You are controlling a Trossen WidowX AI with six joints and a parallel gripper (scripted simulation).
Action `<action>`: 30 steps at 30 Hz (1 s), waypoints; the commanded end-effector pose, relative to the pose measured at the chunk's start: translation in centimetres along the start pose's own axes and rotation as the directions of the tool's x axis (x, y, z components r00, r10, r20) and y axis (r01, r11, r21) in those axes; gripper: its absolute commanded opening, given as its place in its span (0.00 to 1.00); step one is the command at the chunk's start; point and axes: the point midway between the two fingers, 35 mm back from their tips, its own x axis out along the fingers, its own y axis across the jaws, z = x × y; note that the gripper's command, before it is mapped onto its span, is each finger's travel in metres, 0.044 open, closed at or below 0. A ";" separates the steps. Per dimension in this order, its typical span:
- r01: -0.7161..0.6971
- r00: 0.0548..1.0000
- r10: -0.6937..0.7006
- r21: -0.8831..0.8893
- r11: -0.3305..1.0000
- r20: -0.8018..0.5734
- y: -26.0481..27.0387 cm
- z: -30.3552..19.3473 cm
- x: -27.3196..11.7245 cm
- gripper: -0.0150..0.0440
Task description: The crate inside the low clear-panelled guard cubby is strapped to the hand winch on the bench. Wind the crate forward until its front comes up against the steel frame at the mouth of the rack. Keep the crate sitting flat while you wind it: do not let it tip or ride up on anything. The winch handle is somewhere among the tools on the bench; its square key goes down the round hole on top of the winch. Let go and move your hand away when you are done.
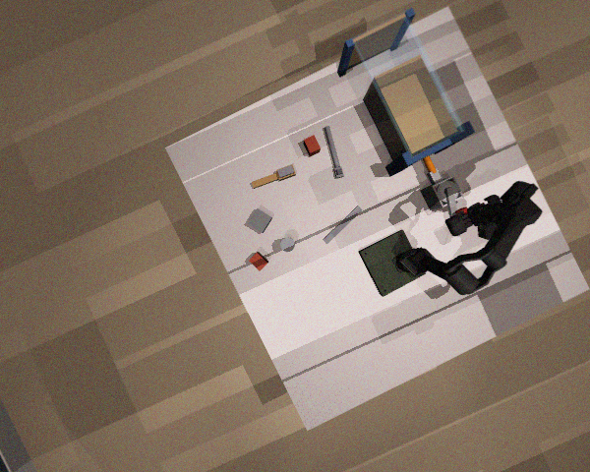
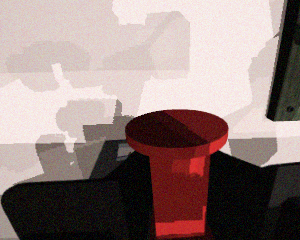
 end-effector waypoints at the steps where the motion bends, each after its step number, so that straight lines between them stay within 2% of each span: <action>1: -0.029 0.999 0.029 0.001 1.000 0.013 1.5 0.3 -0.1 0.25; 30: -0.033 0.999 0.033 0.001 0.999 0.013 6.3 -0.3 -0.3 0.25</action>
